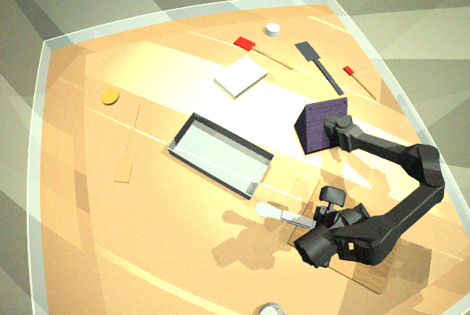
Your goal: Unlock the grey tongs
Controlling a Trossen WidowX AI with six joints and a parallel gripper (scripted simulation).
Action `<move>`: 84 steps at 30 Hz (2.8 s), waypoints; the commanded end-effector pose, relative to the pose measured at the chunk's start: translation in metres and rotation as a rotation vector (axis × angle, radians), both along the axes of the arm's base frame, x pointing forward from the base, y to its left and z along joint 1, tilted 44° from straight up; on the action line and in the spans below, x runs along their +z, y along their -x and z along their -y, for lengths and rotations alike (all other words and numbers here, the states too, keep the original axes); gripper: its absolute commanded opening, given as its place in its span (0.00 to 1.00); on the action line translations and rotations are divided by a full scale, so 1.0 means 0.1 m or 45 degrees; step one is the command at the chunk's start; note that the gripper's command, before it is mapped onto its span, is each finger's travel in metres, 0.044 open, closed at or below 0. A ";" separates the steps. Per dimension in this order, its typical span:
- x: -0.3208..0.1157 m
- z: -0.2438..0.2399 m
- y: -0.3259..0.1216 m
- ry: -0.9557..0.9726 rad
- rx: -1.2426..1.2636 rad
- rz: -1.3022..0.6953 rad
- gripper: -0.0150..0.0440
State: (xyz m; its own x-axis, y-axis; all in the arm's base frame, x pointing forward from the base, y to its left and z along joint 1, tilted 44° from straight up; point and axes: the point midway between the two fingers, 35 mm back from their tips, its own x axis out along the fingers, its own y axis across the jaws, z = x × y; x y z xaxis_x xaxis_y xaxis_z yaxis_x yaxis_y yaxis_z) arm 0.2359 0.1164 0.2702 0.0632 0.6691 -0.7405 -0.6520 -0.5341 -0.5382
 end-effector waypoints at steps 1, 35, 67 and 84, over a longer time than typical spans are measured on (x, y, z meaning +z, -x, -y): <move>0.07 -0.13 0.13 0.034 -0.054 -0.042 0.00; 0.55 -0.69 1.15 0.007 -0.509 -0.334 0.00; 0.84 -0.70 1.68 -0.186 -0.743 -0.598 0.00; 1.09 -0.89 1.44 -0.708 -0.752 -0.899 0.00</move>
State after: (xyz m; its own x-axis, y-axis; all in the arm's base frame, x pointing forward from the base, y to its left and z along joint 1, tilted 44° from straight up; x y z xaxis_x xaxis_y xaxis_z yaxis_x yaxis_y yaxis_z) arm 0.0879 0.2046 0.3737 0.1599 0.8916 -0.4236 -0.9867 0.1566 -0.0429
